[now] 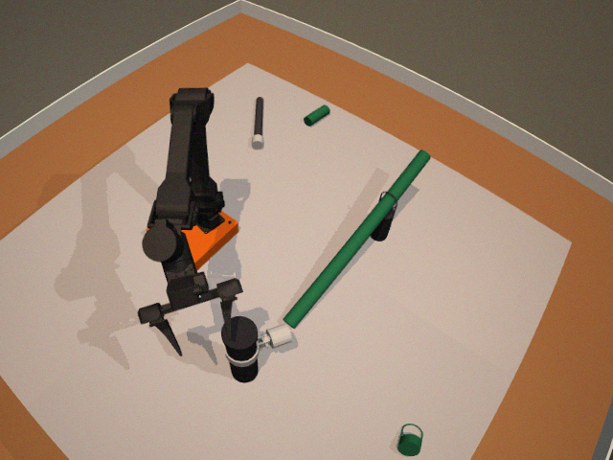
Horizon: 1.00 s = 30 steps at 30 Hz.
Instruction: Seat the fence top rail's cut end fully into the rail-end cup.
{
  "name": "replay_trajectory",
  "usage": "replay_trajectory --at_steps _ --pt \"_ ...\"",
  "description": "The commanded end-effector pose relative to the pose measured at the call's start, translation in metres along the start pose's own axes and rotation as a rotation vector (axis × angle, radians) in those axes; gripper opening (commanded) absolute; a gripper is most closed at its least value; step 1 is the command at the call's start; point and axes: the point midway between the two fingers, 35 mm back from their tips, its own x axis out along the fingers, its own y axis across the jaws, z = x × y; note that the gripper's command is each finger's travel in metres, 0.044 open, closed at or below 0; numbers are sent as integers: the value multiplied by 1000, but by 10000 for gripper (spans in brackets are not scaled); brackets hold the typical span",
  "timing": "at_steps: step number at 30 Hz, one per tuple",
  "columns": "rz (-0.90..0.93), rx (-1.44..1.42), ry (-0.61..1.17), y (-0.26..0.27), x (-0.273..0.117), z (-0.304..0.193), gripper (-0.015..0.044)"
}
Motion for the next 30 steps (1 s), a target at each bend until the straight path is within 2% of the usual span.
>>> replay_trajectory --at_steps 1,10,18,20,24,30 --pt "77 -16 69 48 3 4 440" --pt "295 -112 297 186 -29 -8 440" --pt "396 -367 514 271 -99 -39 440" --pt "407 -416 542 280 -112 -44 440" --pt "409 -423 545 281 -114 -45 440" --pt "418 -668 494 260 -91 -38 440"
